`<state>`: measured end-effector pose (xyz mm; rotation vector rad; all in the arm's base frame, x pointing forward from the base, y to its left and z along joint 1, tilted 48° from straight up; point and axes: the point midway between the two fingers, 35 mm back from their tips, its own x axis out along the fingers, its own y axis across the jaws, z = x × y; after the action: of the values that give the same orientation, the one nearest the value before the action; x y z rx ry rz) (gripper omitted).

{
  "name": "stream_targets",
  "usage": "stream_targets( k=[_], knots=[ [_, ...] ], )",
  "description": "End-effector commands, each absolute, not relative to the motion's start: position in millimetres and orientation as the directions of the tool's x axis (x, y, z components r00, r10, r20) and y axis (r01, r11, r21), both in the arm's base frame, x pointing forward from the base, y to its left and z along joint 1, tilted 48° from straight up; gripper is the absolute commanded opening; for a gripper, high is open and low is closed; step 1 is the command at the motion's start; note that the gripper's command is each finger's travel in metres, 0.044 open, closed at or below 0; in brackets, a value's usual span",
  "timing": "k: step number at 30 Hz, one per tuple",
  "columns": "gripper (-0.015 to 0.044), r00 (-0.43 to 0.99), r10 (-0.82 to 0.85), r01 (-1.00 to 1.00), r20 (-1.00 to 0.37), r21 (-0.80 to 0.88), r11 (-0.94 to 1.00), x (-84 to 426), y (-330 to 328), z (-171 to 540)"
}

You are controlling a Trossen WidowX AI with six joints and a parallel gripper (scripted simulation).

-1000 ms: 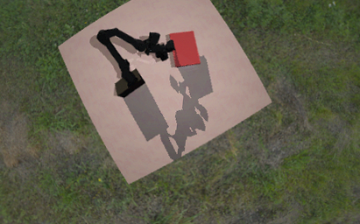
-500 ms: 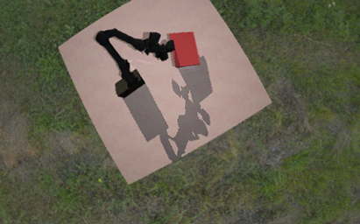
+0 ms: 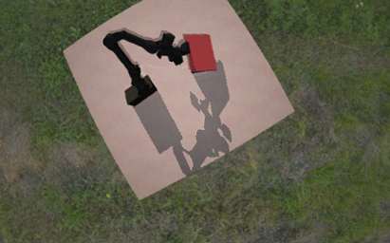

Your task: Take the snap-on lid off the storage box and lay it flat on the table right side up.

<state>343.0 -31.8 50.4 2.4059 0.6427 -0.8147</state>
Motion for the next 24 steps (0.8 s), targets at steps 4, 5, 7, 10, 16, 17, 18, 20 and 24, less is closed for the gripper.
stream_targets(
  k=[4,5,7,10,16,17,18,20,24],
  knots=[
    [0.0000,0.715,0.260,0.569,-0.649,0.325,-0.755,349,-43,59],
    [0.0000,0.715,0.260,0.569,-0.649,0.325,-0.755,349,-44,59],
    [0.0000,0.715,0.260,0.569,-0.649,0.325,-0.755,350,-47,61],
    [0.0000,0.715,0.259,0.569,-0.649,0.325,-0.755,352,-50,63],
    [0.0000,0.715,0.259,0.569,-0.649,0.326,-0.755,356,-57,67],
    [0.0000,0.715,0.259,0.569,-0.649,0.326,-0.755,357,-59,67],
    [0.0000,0.715,0.259,0.569,-0.649,0.326,-0.755,358,-60,68],
    [0.0000,0.715,0.259,0.569,-0.649,0.326,-0.755,359,-62,69],
    [0.0000,0.715,0.259,0.569,-0.649,0.326,-0.755,362,-67,72]
  ],
)
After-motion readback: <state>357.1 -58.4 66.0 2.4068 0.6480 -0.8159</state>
